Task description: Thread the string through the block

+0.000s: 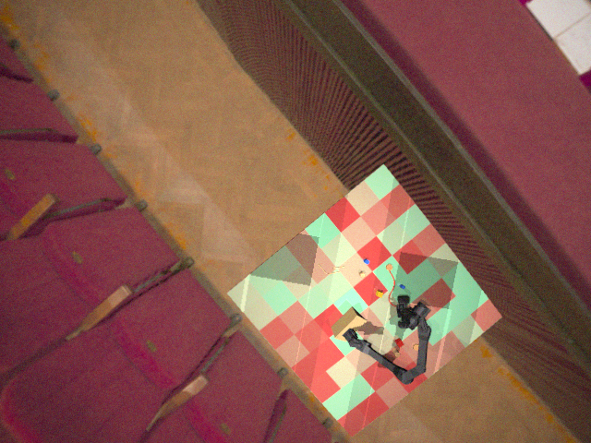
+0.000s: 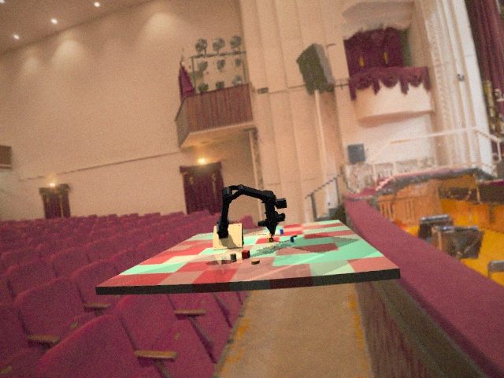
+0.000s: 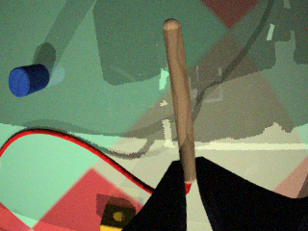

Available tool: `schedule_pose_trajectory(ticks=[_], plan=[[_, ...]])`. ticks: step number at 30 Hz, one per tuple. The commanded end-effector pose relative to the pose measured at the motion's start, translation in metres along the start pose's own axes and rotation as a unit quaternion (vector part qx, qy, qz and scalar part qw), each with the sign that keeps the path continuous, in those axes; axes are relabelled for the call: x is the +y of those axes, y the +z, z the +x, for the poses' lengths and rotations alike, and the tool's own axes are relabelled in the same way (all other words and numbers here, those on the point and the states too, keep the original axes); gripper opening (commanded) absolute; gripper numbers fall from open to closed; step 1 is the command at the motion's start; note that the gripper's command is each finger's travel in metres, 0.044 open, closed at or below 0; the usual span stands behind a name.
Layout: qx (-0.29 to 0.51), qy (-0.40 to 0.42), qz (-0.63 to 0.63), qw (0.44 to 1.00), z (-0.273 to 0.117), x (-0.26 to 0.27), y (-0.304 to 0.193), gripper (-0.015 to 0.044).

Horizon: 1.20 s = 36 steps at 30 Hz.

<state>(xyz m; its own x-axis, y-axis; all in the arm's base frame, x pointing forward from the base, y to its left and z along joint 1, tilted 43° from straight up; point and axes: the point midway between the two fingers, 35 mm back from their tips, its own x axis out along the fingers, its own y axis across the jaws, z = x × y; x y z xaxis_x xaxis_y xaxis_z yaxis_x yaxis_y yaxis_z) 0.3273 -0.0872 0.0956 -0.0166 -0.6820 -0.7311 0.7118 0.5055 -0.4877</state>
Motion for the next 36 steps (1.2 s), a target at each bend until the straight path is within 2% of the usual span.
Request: schedule_pose_trajectory(ticks=[1,18,36], plan=[[-0.002,0.000,-0.066,0.998,-0.001,0.003,0.004,0.0000],[-0.003,-0.001,-0.355,0.935,-0.002,0.017,0.015,0.0000],[-0.004,-0.002,-0.627,0.779,-0.001,0.031,0.026,0.0000]])
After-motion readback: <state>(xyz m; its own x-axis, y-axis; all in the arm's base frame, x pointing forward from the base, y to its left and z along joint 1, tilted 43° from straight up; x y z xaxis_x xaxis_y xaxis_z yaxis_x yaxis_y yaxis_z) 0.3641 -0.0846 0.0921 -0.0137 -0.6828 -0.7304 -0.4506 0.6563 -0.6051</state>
